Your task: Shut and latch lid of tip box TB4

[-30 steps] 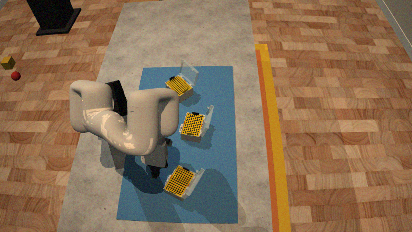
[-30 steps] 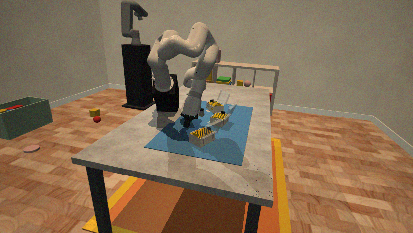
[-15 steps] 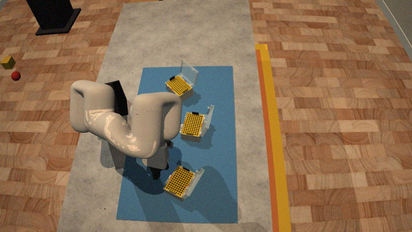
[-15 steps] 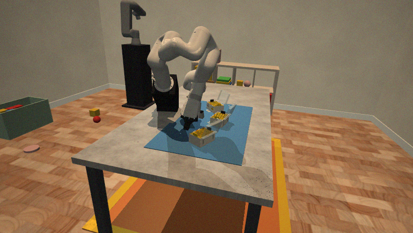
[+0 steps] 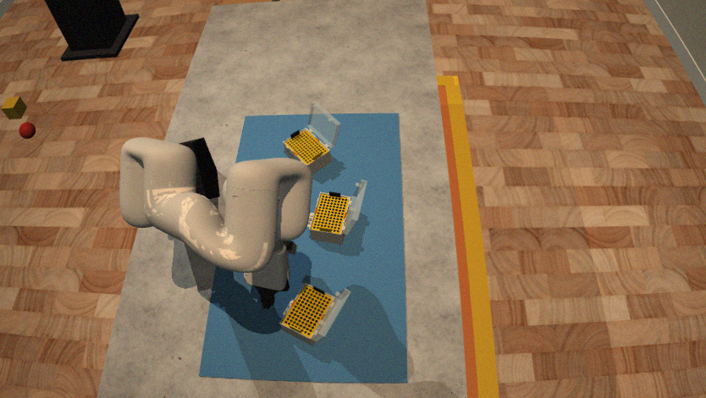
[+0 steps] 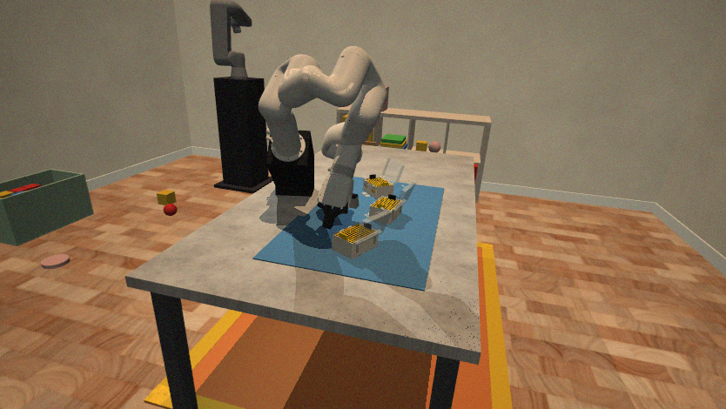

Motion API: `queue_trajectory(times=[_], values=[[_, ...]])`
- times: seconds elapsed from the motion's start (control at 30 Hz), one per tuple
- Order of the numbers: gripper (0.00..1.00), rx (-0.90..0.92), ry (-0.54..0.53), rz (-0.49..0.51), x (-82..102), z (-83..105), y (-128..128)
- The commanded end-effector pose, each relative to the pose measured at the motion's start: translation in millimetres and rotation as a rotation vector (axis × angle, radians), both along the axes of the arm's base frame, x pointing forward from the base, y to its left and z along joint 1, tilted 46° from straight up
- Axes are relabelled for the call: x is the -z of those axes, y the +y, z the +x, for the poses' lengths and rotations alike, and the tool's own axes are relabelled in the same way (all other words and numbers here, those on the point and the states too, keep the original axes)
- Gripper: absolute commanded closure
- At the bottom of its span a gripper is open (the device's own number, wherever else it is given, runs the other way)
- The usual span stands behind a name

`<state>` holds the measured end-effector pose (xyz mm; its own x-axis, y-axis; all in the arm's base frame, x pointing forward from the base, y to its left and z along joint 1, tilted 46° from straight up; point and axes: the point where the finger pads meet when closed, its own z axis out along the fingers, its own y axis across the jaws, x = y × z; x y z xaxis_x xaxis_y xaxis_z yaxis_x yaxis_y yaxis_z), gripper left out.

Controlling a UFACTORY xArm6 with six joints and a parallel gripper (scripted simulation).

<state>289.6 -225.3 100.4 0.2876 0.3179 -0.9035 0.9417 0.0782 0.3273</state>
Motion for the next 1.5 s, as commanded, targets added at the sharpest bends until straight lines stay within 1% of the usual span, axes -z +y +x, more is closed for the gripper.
queue_trajectory(times=[0.0, 0.8, 0.83, 0.9, 1.4, 1.47], values=[[1.00, -0.001, -0.001, 0.000, -0.4, 0.2, 0.3], [1.00, -0.001, -0.001, 0.000, -0.4, 0.3, 0.3], [1.00, -0.001, -0.001, 0.000, -3.8, -1.3, 3.5], [1.00, -0.001, -0.001, 0.000, -3.8, -1.3, 3.5], [1.00, -0.001, -0.001, 0.000, -55.6, -23.3, 53.0], [1.00, -0.001, -0.001, 0.000, -55.6, -23.3, 53.0]])
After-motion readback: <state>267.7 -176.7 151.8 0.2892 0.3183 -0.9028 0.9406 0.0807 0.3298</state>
